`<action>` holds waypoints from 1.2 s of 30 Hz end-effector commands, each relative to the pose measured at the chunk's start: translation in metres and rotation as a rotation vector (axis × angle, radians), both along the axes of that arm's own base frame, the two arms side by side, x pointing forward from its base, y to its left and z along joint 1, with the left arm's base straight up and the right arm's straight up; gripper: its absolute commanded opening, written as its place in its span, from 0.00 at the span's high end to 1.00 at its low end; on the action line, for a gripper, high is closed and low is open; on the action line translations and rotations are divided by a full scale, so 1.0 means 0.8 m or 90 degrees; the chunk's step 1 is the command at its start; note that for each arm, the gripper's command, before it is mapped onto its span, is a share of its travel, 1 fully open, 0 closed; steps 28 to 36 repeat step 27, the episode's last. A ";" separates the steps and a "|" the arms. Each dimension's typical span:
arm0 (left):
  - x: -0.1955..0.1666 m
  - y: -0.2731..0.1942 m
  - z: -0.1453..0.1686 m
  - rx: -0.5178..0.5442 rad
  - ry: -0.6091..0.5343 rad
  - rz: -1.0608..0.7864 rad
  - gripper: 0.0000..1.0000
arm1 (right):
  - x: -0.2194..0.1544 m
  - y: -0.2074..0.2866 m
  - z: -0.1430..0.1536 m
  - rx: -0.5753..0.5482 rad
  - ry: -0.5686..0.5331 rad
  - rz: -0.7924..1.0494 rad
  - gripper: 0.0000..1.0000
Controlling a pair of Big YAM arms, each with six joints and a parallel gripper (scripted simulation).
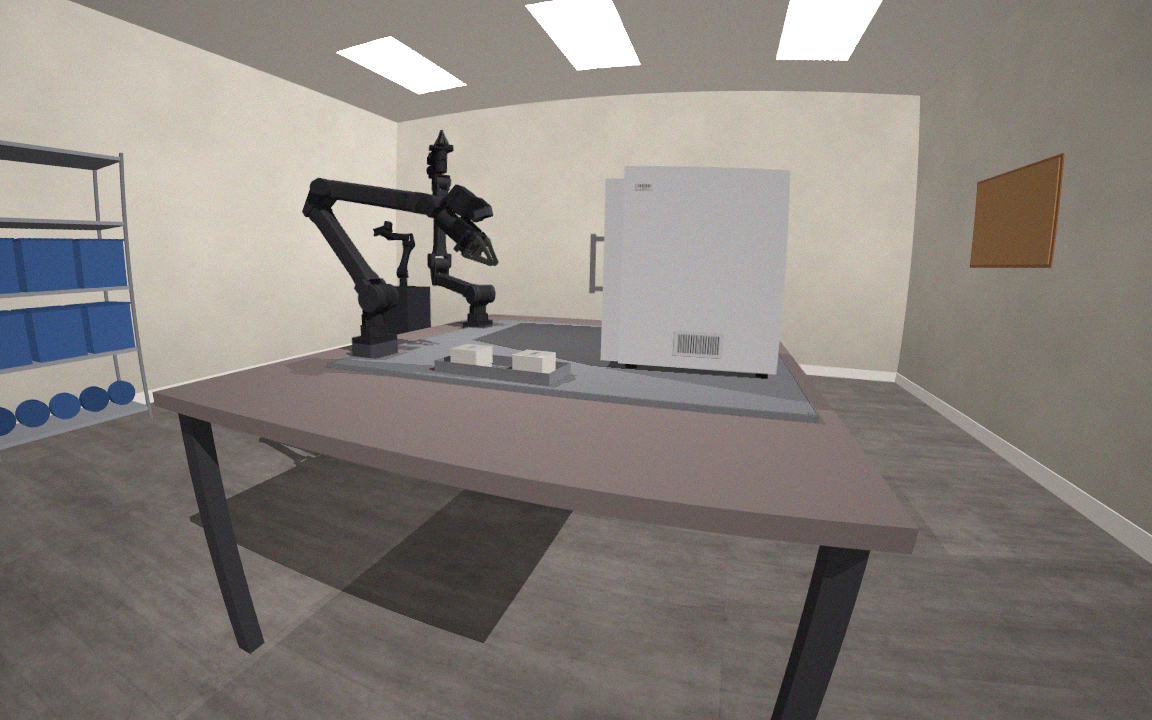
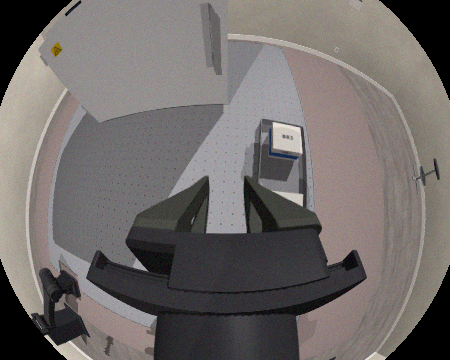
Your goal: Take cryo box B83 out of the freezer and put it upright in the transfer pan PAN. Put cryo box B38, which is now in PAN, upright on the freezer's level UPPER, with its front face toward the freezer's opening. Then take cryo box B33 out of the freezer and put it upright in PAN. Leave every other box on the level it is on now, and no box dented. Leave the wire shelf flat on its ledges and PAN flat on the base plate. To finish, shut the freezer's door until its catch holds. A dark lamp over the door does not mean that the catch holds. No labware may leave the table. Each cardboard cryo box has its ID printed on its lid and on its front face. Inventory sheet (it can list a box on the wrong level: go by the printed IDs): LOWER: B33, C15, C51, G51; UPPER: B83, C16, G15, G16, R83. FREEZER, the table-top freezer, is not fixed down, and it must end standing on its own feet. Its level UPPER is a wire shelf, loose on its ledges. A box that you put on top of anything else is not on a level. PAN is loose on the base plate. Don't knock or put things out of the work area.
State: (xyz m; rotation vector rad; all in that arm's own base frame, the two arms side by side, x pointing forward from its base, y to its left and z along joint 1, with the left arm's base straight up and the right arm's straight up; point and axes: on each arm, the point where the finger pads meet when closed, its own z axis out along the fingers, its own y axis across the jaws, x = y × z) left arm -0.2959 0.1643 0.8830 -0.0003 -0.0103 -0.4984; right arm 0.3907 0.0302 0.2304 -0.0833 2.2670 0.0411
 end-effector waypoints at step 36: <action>0.015 -0.007 0.001 0.010 0.021 -0.008 1.00 | 0.010 0.000 0.026 0.001 -0.025 0.001 0.70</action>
